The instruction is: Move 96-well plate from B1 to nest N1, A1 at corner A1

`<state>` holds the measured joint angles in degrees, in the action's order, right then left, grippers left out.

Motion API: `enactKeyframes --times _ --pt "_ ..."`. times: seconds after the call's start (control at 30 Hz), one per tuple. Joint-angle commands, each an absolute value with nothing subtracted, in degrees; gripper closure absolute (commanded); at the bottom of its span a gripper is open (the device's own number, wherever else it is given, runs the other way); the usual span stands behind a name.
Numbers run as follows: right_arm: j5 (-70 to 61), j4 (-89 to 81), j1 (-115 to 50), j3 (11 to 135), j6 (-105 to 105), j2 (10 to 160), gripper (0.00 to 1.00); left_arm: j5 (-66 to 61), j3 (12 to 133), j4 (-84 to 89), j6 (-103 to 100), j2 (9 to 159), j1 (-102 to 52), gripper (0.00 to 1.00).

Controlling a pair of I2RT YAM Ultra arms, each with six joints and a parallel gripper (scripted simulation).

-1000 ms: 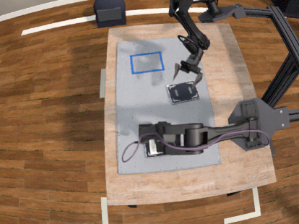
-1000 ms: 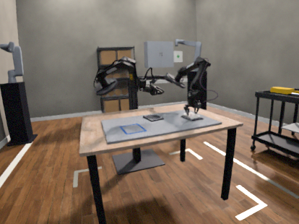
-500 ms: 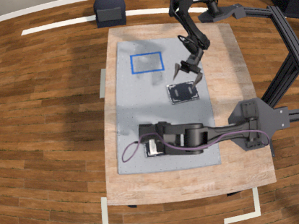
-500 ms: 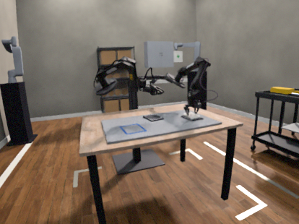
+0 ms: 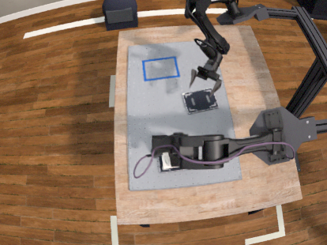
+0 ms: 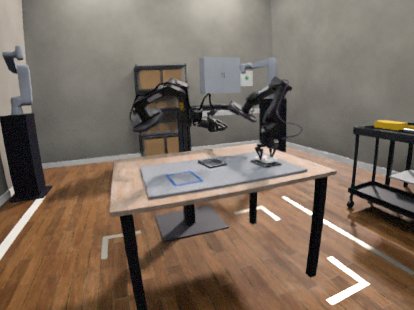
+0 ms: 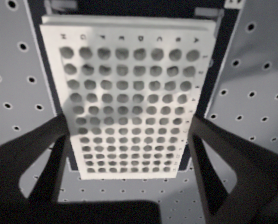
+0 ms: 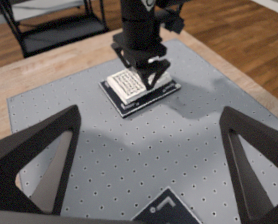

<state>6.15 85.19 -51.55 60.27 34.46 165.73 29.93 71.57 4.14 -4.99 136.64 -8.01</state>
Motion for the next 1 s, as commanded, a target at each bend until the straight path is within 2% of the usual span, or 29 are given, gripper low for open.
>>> enactKeyframes --times 0.0,0.53,0.97 --pt "5.73 85.28 -52.14 60.89 34.52 164.71 0.0 30.3 70.03 3.84 -5.46 134.67 -9.33 0.21" --pt "5.73 85.28 -52.14 60.89 34.52 164.71 0.0 30.04 70.63 4.05 -5.13 135.16 -8.99 0.21" --pt "5.73 85.28 -52.14 60.89 34.52 164.71 0.0 29.22 75.97 4.3 -3.24 140.21 -7.06 0.21"
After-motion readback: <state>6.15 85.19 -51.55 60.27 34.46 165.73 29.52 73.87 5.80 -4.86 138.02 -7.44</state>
